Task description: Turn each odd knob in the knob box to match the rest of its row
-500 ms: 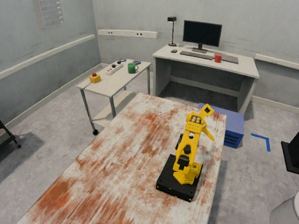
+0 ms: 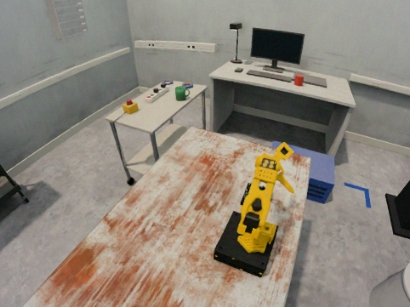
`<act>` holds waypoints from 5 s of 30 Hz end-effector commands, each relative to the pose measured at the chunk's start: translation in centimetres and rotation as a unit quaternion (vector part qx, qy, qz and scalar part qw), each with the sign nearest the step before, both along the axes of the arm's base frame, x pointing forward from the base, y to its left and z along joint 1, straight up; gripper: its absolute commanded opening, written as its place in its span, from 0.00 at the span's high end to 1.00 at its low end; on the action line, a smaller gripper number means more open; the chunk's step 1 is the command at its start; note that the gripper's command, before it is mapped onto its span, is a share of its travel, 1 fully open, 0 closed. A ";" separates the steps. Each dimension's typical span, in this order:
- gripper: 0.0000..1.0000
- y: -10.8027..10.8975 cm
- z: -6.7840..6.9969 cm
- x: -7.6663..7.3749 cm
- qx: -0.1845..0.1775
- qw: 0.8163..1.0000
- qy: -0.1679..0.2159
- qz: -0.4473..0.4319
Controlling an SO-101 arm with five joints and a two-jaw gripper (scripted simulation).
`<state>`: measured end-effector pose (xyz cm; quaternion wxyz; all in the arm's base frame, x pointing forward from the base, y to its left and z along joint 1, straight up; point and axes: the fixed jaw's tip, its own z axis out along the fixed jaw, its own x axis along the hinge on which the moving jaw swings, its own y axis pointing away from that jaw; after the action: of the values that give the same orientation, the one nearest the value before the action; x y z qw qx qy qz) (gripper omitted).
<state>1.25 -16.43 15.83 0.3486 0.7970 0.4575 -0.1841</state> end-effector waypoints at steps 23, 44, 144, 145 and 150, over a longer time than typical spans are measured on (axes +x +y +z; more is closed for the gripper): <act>0.60 -1.2 -8.0 0.0 0.137 0.991 0.004 0.000; 0.60 -0.4 -11.0 0.2 0.184 0.982 0.029 0.034; 0.60 0.4 -11.7 1.3 0.177 0.925 0.186 0.281; 0.60 0.4 -11.7 1.3 0.177 0.925 0.186 0.281; 0.60 0.4 -11.7 1.3 0.177 0.925 0.186 0.281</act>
<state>2.42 -16.41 4.69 0.1576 0.6388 0.7381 -0.1496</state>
